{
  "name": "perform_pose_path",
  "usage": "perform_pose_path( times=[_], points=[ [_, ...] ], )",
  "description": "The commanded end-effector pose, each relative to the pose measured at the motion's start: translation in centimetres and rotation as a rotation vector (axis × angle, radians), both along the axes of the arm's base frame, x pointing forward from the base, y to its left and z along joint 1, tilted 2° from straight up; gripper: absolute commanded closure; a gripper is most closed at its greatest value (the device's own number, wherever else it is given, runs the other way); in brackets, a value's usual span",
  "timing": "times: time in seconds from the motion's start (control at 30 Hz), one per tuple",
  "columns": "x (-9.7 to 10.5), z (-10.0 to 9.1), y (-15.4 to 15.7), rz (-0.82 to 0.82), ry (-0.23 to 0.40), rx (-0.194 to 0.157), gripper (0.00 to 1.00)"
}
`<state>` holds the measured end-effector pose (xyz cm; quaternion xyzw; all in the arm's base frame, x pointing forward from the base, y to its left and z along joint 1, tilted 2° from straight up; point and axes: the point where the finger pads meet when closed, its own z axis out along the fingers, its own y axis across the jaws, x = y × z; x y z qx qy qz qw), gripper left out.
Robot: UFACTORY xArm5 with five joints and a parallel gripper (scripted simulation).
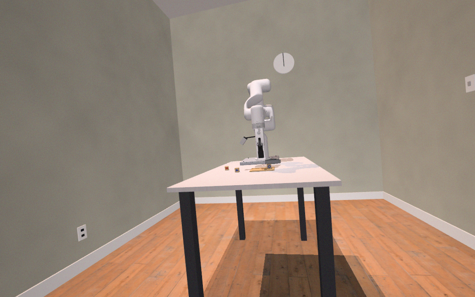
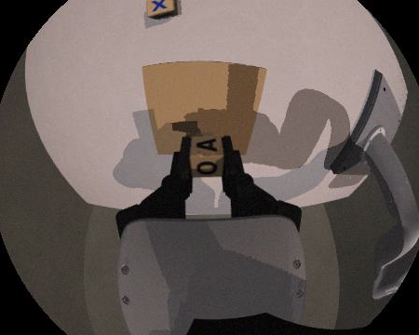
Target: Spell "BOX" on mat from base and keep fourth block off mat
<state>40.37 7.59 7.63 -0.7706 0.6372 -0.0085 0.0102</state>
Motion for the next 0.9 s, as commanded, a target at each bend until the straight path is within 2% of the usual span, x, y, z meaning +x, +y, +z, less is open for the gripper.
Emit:
perform_pose_path(
  times=[0.0,0.17,0.33,0.87],
  points=[
    [0.4,-2.1,0.1,0.0,-0.006,0.001,0.79],
    [0.5,-4.2,0.2,0.0,-0.006,0.001,0.79],
    [0.5,-5.6,0.2,0.0,-0.006,0.001,0.79],
    [0.5,-5.9,0.2,0.0,-0.006,0.001,0.79]
  ],
)
